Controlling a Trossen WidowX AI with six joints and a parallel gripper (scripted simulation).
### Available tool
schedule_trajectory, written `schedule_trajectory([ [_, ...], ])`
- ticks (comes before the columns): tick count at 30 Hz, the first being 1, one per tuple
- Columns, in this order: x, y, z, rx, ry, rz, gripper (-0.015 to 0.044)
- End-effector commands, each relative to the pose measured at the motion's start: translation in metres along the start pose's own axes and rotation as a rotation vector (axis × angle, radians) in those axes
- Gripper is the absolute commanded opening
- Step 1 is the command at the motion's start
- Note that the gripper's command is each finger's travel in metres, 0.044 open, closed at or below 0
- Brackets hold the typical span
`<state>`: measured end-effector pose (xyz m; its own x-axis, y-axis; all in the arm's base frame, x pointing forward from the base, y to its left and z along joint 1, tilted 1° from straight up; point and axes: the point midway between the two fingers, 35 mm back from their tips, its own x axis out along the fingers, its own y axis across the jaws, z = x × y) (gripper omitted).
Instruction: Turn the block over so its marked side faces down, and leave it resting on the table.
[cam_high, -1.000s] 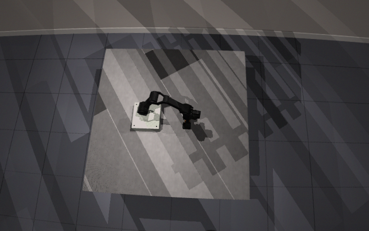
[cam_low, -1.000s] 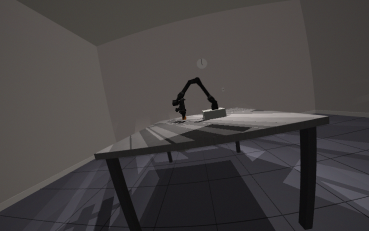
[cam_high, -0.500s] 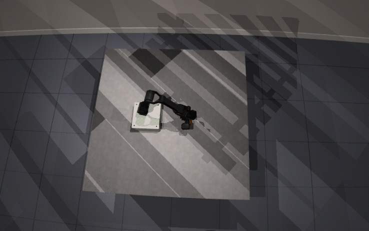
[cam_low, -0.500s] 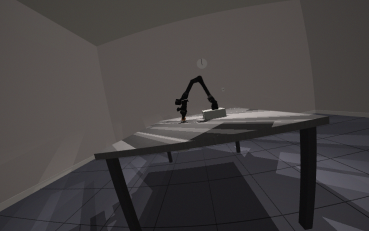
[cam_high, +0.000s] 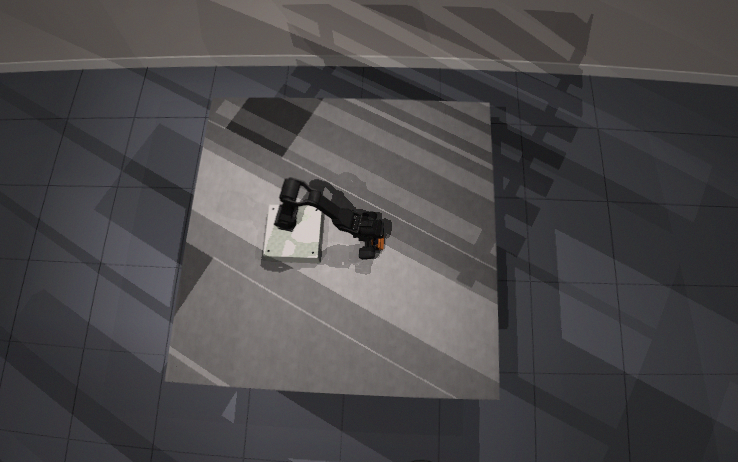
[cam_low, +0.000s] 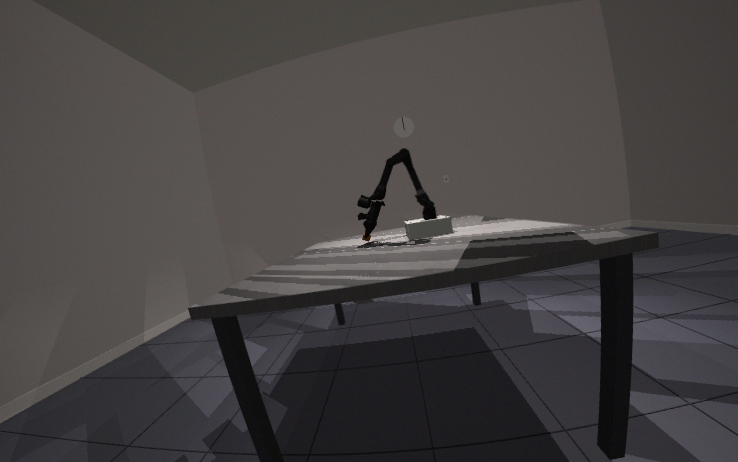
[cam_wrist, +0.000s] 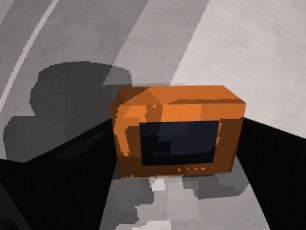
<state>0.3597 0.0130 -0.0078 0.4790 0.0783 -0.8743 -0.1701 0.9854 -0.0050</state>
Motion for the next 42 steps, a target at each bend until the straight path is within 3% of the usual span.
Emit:
schedule_trajectory([
  [1, -0.004, 0.001, -0.003, -0.008, -0.059, 0.003, 0.0000],
  [25, 0.034, -0.002, -0.006, 0.003, -0.336, 0.004, 0.0000],
  [42, 0.030, 0.000, -0.017, -0.003, -0.564, 0.005, 0.0000],
])
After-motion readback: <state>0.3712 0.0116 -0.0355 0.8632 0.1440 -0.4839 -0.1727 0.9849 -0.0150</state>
